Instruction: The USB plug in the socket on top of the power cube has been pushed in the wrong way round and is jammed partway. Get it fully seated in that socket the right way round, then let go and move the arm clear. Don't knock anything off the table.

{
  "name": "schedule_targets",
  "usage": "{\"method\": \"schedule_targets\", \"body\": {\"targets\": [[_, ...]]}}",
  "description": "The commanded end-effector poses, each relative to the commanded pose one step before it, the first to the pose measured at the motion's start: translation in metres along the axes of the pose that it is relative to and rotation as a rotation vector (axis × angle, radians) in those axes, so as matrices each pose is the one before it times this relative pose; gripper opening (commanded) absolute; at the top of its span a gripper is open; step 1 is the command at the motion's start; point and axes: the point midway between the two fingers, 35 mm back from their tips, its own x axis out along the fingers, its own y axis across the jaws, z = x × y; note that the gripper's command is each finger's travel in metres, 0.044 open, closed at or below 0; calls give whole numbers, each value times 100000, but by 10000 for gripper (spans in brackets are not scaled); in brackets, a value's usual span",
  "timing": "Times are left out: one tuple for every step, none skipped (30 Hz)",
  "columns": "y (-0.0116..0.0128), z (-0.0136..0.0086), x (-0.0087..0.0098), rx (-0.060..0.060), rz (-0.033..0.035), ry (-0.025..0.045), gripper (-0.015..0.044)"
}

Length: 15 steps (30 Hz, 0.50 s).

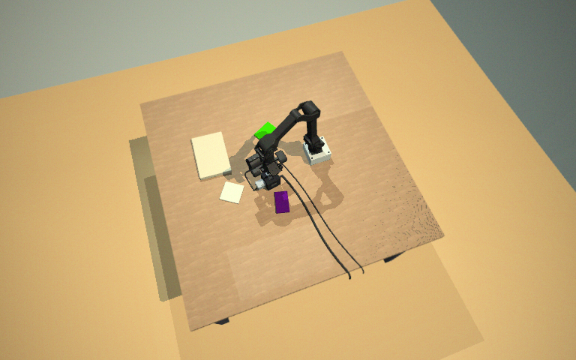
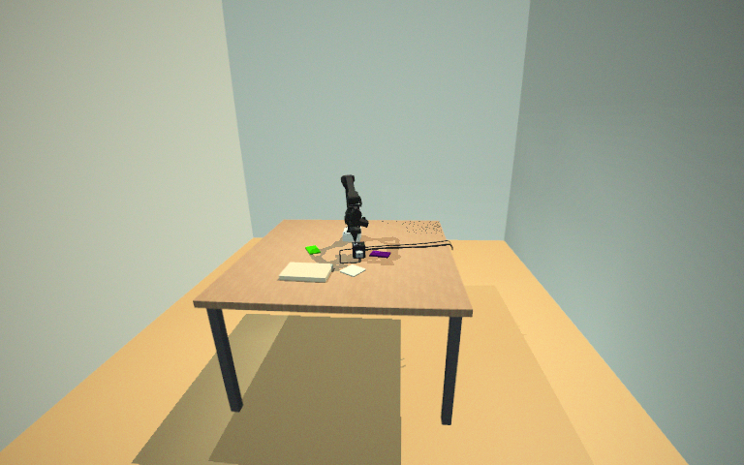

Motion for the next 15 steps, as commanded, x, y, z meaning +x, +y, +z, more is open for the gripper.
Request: {"method": "schedule_targets", "body": {"targets": [[-6,0,-11,3,-33,-3,95],[0,0,0,0,0,0,95],[0,0,0,0,0,0,95],[0,0,0,0,0,0,95],[0,0,0,0,0,0,95],[0,0,0,0,0,0,95],[0,0,0,0,0,0,95],[0,0,0,0,0,0,95],[0,0,0,0,0,0,95],[0,0,0,0,0,0,95],[1,-2,-97,-3,-2,0,95],[0,-2,-100,0,0,-1,95],[0,-2,-100,0,0,-1,95],[0,-2,-100,0,0,-1,95],[0,-2,-100,0,0,-1,95]]}}
